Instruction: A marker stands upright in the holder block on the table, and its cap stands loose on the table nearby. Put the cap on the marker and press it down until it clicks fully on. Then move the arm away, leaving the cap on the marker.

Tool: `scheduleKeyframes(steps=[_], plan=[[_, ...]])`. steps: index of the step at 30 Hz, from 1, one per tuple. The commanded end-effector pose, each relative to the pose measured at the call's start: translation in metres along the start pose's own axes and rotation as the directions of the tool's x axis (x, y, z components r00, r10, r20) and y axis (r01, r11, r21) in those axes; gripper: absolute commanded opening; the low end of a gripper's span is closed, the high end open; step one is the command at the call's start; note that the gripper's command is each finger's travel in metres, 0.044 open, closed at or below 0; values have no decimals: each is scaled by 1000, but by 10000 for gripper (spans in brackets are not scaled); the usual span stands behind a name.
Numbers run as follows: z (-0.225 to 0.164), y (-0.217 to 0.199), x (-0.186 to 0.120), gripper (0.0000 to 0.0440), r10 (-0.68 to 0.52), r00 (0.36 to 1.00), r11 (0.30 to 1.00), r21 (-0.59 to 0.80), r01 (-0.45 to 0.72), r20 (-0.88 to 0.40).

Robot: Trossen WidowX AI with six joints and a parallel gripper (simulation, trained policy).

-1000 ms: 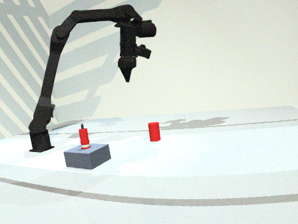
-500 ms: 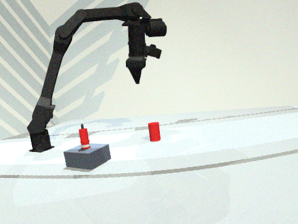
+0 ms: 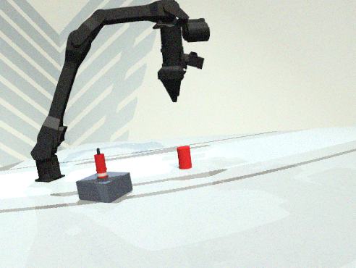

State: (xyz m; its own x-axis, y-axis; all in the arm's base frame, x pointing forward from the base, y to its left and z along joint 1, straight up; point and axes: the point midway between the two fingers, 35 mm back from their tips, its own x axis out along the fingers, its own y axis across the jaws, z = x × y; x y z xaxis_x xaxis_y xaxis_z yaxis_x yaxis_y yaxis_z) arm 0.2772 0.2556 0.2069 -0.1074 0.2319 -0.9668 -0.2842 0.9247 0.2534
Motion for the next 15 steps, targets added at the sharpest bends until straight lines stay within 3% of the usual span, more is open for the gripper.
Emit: scheduleKeyframes(steps=[1,15], plan=[[10,-13,0,327,-21,1000,1000,9,21,9],[32,-60,-3,325,-88,996,994,68,86,33]])
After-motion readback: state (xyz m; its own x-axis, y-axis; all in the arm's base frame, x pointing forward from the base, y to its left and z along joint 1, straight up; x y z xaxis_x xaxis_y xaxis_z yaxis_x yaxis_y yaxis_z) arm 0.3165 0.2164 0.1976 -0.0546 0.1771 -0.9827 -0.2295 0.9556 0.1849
